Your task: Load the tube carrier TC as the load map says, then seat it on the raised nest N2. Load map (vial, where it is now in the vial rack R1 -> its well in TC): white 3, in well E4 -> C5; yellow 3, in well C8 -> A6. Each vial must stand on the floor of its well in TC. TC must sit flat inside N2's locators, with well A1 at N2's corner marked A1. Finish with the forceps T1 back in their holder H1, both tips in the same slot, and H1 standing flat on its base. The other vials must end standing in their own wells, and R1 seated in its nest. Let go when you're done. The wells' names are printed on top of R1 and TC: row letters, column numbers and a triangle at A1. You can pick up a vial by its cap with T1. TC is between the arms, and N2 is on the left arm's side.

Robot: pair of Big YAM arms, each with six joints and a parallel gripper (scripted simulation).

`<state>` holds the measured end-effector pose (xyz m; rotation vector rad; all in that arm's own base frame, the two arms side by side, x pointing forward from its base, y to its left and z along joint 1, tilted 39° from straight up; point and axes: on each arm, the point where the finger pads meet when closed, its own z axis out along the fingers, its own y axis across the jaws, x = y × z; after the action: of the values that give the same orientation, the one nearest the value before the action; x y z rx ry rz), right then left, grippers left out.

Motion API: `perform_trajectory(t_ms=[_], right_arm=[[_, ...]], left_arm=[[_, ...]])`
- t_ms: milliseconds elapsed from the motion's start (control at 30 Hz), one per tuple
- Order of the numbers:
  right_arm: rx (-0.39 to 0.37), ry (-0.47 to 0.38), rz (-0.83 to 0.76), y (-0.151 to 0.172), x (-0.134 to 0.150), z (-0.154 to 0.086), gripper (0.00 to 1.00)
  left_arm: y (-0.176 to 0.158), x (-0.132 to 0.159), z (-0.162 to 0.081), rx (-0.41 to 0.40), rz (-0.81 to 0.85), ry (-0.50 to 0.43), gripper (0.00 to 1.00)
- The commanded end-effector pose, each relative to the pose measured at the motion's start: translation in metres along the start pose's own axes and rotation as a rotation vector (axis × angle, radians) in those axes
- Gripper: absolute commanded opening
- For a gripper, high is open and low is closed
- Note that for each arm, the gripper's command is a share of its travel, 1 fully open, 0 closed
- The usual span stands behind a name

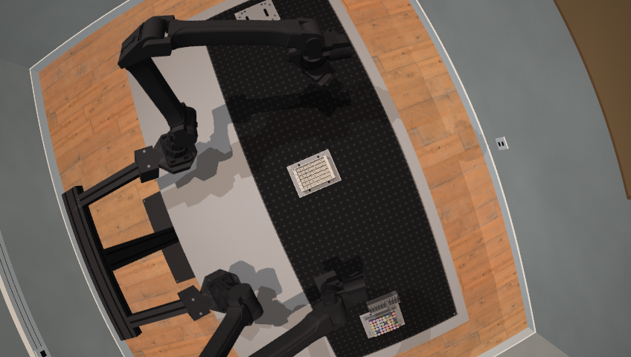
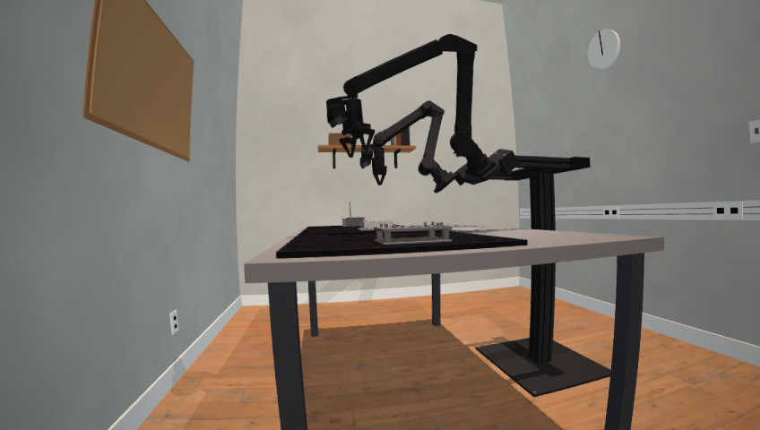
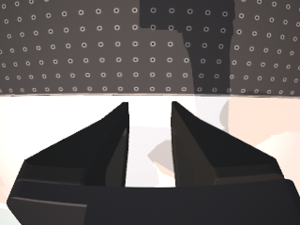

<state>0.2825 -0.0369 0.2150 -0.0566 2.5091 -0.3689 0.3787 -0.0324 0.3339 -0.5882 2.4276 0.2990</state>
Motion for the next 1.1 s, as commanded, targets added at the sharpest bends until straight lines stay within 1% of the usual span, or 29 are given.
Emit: perform_trajectory(t_ms=[0,67,133,167,233,267,400,467,533,600,667,733,800,900,967,1067], right_arm=[[0.007,-0.03,0.018,-0.004,-0.013,-0.007,0.24],[0.007,-0.03,0.018,-0.004,-0.013,-0.007,0.24],[0.007,-0.03,0.018,-0.004,-0.013,-0.007,0.24],[0.007,-0.03,0.018,-0.004,-0.013,-0.007,0.24],[0.007,-0.03,0.018,-0.004,-0.013,-0.007,0.24],[0.007,-0.03,0.018,-0.004,-0.013,-0.007,0.24],[0.007,-0.03,0.018,-0.004,-0.013,-0.007,0.24],[0.007,-0.03,0.018,-0.004,-0.013,-0.007,0.24],[0.007,-0.03,0.018,-0.004,-0.013,-0.007,0.24],[0.007,-0.03,0.018,-0.004,-0.013,-0.007,0.24],[0.007,-0.03,0.018,-0.004,-0.013,-0.007,0.24],[0.007,-0.03,0.018,-0.004,-0.013,-0.007,0.24],[0.007,-0.03,0.018,-0.004,-0.013,-0.007,0.24],[0.007,-0.03,0.018,-0.004,-0.013,-0.007,0.24],[0.007,-0.03,0.018,-0.004,-0.013,-0.007,0.24],[0.007,-0.03,0.018,-0.004,-0.013,-0.007,0.24]], left_arm=[[0.014,0.001,-0.003,0.02,0.045,-0.024,1.0],[0.019,0.006,0.001,0.031,0.097,-0.022,1.0],[0.024,0.011,0.004,0.031,0.097,-0.022,1.0],[0.027,0.014,0.005,0.037,0.124,-0.022,1.0],[0.027,0.014,0.005,0.037,0.124,-0.022,1.0],[0.029,0.016,0.007,0.042,0.15,-0.022,1.0],[0.04,0.027,0.014,0.042,0.15,-0.022,1.0],[0.044,0.032,0.017,0.053,0.203,-0.024,1.0],[0.049,0.038,0.02,0.053,0.203,-0.024,1.0],[0.054,0.043,0.024,0.064,0.256,-0.028,1.0],[0.058,0.049,0.027,0.064,0.257,-0.028,1.0],[0.062,0.055,0.031,0.075,0.309,-0.034,1.0],[0.062,0.055,0.031,0.075,0.309,-0.034,1.0],[0.069,0.064,0.036,0.075,0.311,-0.034,1.0],[0.072,0.07,0.039,0.085,0.363,-0.042,1.0],[0.078,0.079,0.045,0.085,0.365,-0.042,1.0]])
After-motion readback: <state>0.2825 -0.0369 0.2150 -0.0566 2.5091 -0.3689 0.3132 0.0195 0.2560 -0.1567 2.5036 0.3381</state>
